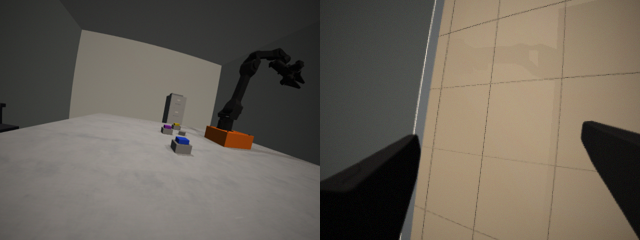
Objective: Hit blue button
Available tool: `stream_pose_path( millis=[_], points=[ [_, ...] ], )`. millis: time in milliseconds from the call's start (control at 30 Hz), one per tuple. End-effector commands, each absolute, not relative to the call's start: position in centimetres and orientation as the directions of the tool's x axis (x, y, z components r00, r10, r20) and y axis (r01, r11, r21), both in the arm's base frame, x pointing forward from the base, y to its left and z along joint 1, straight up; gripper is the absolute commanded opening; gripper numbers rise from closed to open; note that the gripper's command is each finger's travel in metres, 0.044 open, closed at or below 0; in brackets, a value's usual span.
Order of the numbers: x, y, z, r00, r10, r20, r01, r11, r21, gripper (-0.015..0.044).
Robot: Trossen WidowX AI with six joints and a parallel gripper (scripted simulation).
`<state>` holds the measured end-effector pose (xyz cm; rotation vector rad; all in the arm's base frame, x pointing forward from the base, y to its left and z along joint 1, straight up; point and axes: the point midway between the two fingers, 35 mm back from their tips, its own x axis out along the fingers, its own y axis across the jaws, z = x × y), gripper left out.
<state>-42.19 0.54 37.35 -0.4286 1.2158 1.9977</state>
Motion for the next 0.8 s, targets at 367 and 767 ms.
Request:
stream_pose_path(
  millis=[367,767],
  points=[
    [-39.3,-16.3,35.6,-0.751,0.087,-0.654,-0.550,-0.630,0.548,0.0400],
    [-25.1,-34.8,31.1,-0.603,-0.285,-0.746,-0.076,-0.909,0.409,0.0400]
  ],
)
